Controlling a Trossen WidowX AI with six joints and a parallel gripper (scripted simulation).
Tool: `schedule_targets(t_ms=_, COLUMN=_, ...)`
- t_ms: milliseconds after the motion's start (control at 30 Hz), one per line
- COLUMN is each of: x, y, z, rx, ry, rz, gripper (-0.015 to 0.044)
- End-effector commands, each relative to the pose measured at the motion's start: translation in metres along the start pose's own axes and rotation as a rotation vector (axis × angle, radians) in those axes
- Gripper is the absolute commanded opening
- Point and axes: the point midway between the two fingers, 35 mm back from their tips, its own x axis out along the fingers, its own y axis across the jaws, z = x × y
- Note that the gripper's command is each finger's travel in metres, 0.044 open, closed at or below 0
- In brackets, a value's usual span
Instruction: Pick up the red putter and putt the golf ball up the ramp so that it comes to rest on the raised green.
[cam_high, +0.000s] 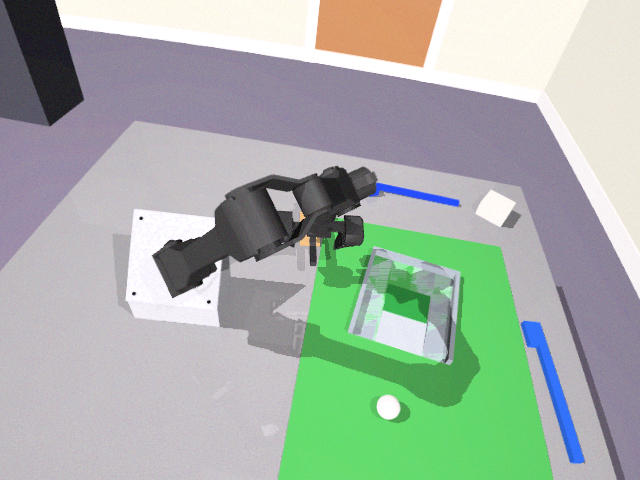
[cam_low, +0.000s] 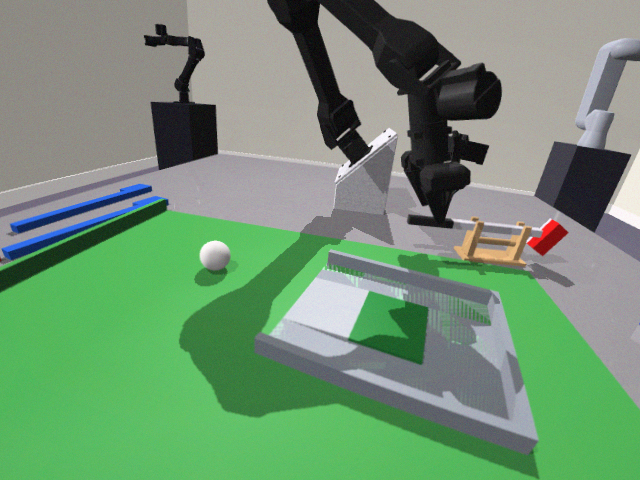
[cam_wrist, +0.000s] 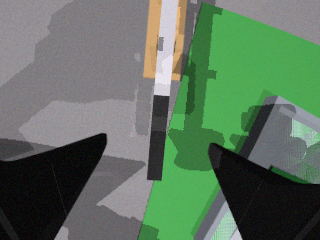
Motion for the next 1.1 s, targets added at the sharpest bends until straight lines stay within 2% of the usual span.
schedule_targets(t_ms=0, x=0.011, y=0.001, z=-0.003, rx=-0.009, ry=0.007, rz=0.001, gripper=0.044)
schedule_targets(t_ms=100, x=0.023, y=0.001, z=-0.006, rx=-0.009, ry=0.008, rz=0.001, gripper=0.044)
schedule_targets(t_ms=900, x=0.047, y=0.001, z=-0.013, rx=-0.009, ry=0.01, rz=0.001, gripper=0.044)
schedule_targets(t_ms=1067, x=0.044, y=-0.001, z=-0.013, rx=0.001, ry=0.003, rz=-0.003, gripper=0.0309)
